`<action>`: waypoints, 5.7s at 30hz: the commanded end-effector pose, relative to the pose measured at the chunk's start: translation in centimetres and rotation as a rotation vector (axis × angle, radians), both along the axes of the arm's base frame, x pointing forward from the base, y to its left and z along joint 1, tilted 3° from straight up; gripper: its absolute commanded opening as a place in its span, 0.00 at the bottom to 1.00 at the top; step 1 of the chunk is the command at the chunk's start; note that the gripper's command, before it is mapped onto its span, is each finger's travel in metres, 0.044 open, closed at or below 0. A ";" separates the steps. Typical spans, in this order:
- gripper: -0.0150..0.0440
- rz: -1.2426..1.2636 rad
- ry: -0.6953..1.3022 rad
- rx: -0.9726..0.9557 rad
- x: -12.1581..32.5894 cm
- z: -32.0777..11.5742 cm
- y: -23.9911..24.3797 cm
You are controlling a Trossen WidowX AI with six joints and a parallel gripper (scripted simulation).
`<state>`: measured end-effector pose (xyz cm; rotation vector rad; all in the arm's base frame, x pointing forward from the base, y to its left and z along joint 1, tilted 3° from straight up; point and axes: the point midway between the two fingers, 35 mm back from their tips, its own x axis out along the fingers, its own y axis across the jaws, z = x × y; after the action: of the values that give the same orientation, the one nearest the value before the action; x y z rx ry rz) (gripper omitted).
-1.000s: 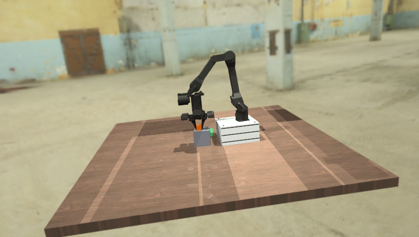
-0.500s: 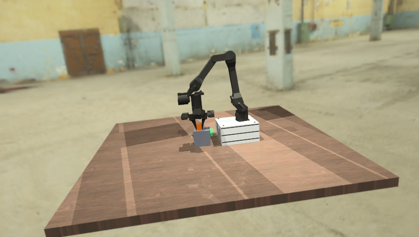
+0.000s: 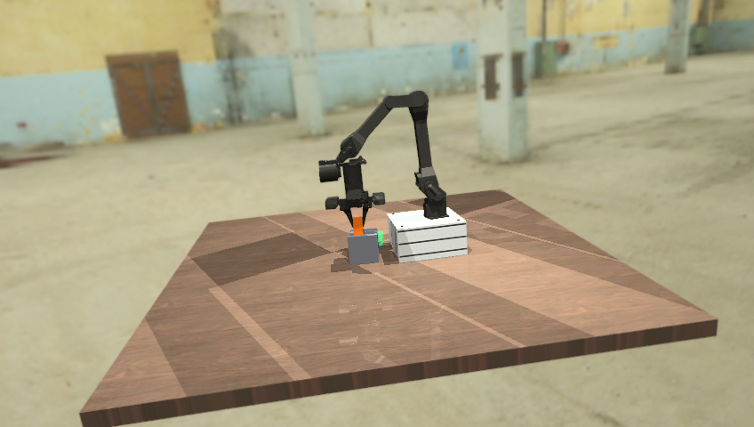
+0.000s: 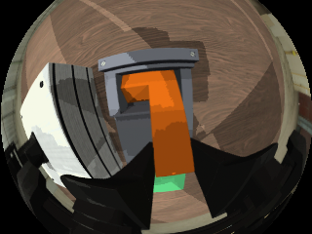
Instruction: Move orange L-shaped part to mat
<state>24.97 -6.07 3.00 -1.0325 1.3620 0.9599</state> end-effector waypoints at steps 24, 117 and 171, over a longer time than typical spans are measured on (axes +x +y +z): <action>0.25 -0.002 -0.007 -0.004 0.1 4.4 0.2; 0.25 -0.002 0.000 -0.021 -6.2 3.1 -15.6; 0.92 -0.004 0.001 -0.022 -6.0 4.2 -15.7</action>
<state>18.54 -21.58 3.63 -1.0234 1.3828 0.9734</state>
